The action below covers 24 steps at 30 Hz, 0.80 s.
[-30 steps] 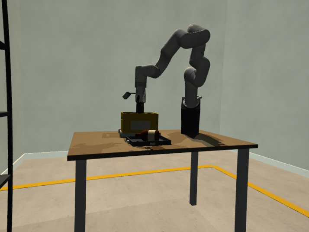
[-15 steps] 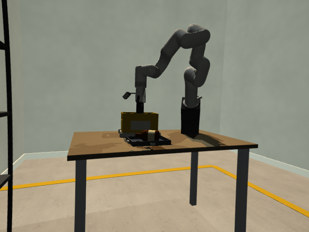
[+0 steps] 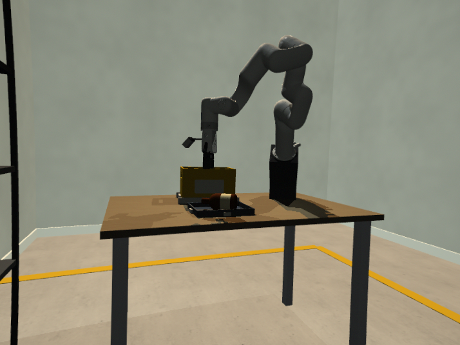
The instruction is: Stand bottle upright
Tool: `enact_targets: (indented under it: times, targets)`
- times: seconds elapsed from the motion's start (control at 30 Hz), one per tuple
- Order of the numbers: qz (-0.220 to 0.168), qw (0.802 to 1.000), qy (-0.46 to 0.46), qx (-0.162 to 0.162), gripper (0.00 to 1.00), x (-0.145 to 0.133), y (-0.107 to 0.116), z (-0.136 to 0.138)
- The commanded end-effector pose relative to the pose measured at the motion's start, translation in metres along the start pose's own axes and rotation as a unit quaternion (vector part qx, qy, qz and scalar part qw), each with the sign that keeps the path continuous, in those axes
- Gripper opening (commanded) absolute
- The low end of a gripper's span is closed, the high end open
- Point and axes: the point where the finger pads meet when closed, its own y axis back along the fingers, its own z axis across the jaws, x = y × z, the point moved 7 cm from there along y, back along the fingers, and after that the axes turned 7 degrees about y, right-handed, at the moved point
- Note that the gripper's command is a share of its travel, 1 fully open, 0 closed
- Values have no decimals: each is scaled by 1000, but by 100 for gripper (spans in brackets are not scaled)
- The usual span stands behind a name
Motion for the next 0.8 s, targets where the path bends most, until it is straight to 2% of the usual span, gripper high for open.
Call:
enact_targets:
  times: [0.0,0.23,0.77]
  targets:
    - [0,1000,1,2,65,1,-1,0]
    - [-1,1000,1,2,65,1,-12,0]
    - [-1,1000,1,2,65,0,-59,0]
